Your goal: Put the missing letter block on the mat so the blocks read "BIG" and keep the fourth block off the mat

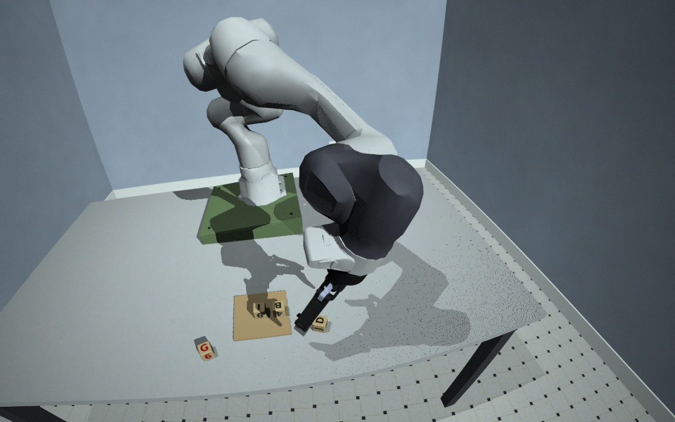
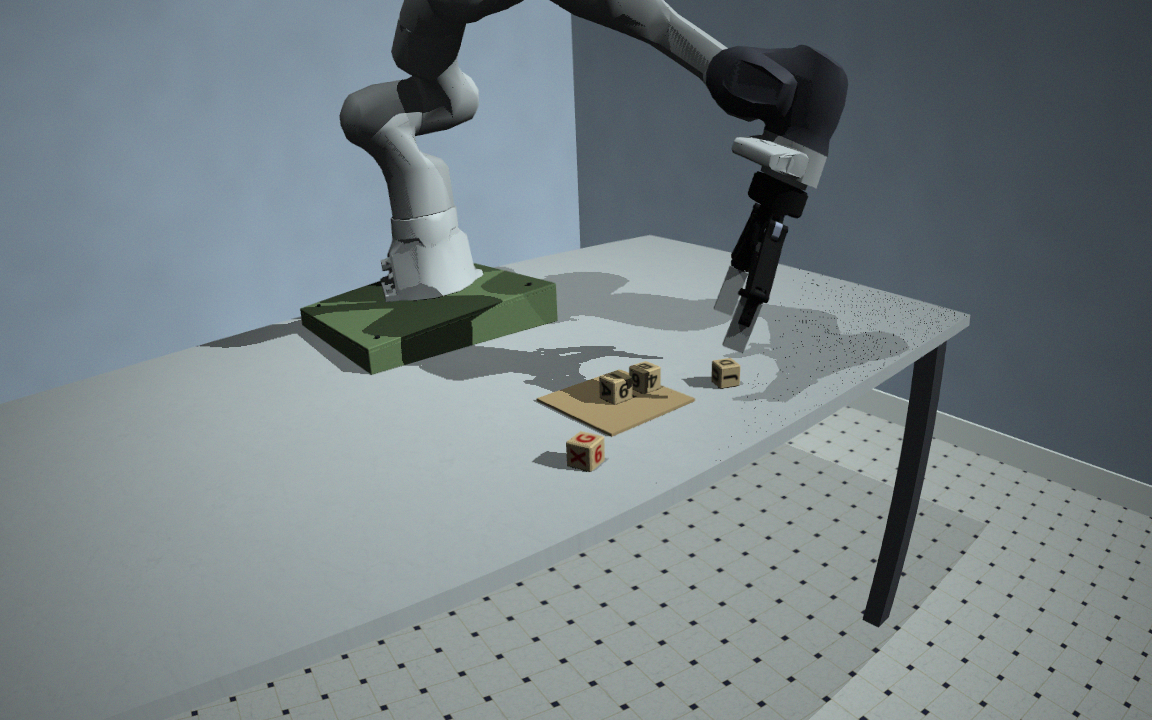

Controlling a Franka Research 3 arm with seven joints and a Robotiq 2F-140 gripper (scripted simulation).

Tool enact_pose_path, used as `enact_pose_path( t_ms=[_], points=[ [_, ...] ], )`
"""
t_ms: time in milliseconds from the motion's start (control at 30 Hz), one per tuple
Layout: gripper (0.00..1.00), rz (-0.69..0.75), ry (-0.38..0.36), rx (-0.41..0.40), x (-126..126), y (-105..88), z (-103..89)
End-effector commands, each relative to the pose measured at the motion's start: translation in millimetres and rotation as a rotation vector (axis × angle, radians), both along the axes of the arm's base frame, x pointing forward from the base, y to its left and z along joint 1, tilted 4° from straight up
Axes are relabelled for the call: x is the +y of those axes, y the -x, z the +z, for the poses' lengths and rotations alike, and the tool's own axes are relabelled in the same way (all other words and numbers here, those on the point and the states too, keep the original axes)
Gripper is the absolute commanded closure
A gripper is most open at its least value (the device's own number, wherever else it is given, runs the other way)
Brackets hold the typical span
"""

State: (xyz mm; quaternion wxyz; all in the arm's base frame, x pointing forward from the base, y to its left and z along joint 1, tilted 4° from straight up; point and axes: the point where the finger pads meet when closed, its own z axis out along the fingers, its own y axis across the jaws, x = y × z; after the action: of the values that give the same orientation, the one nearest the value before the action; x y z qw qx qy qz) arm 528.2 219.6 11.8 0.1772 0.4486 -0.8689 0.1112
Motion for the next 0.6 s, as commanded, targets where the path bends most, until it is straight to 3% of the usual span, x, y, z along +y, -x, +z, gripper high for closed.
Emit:
enact_pose_path(
  t_ms=[0,333,567],
  points=[
    [0.0,-0.005,-0.004,-0.005,1.7,-1.5,1.0],
    [0.0,-0.001,-0.004,-0.004,0.9,-1.9,1.8],
    [0.0,0.046,-0.012,0.016,-11.4,-8.8,14.7]
  ],
)
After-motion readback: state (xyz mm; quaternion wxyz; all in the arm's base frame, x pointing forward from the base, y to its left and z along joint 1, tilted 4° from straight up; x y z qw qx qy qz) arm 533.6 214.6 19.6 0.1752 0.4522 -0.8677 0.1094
